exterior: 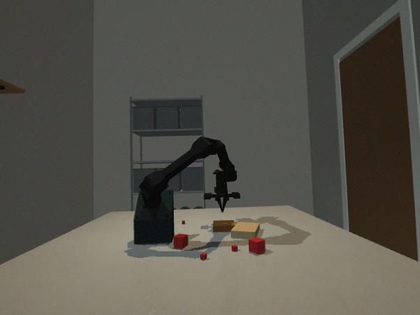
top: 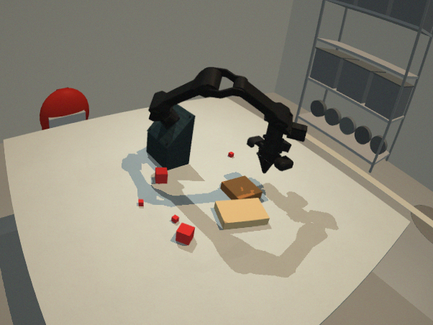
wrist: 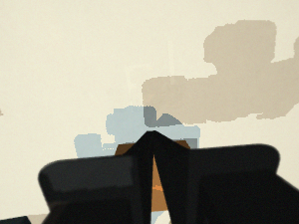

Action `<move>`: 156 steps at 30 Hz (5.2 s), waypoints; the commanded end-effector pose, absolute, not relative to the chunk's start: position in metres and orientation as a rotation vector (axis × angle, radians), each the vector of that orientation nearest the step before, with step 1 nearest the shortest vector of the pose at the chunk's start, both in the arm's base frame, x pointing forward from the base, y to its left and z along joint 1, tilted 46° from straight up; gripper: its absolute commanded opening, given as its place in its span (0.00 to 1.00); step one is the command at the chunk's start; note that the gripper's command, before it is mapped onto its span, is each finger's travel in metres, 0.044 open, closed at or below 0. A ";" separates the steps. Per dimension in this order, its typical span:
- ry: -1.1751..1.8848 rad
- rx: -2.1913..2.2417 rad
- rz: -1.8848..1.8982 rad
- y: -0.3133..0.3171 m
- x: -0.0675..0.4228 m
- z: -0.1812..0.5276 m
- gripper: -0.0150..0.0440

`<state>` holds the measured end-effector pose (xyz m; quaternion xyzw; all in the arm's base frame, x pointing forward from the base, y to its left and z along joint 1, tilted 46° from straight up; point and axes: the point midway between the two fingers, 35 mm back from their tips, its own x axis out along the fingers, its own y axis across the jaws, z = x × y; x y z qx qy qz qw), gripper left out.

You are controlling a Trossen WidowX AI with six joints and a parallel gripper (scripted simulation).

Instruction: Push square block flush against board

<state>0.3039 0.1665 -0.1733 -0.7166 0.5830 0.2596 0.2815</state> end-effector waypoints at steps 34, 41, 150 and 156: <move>1.414 -0.911 -0.324 0.125 0.245 -0.149 0.25; 1.342 -0.713 -0.485 0.116 0.233 -0.144 0.25; 1.324 -0.670 -0.518 0.119 0.241 -0.145 0.25; 1.322 -0.693 -0.495 0.119 0.245 -0.149 0.25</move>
